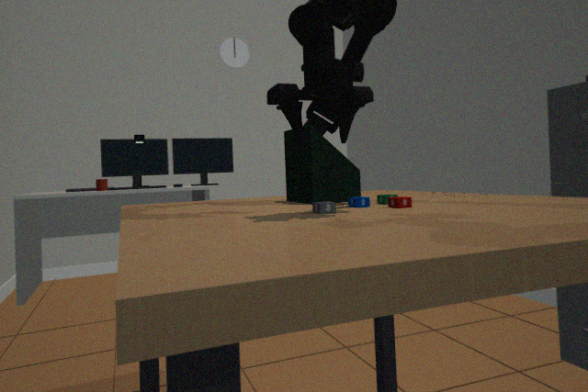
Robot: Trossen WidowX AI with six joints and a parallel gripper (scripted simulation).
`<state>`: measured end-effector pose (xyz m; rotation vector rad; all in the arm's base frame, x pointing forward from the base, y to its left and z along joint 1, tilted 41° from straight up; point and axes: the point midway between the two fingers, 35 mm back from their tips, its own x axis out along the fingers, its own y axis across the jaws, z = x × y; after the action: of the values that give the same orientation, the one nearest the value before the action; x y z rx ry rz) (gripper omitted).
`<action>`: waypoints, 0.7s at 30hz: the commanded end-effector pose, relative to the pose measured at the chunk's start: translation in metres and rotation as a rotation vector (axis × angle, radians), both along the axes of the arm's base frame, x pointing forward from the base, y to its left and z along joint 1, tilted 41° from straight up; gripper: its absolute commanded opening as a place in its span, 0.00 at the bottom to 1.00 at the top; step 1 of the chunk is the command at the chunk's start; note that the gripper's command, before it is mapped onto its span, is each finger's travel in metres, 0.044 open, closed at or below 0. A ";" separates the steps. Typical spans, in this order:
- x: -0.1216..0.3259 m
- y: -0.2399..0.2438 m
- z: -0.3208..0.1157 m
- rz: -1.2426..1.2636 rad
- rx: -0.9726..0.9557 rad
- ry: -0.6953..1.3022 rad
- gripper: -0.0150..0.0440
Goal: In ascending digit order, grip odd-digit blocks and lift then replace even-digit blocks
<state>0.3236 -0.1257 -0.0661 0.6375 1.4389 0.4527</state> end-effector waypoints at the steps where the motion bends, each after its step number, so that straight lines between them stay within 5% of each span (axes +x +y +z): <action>1: -0.001 0.000 0.000 0.007 -0.002 -0.001 0.93; 21: -0.076 0.161 0.126 0.007 0.009 0.004 0.93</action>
<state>0.2672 0.0170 0.0525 0.6240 1.4400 0.4640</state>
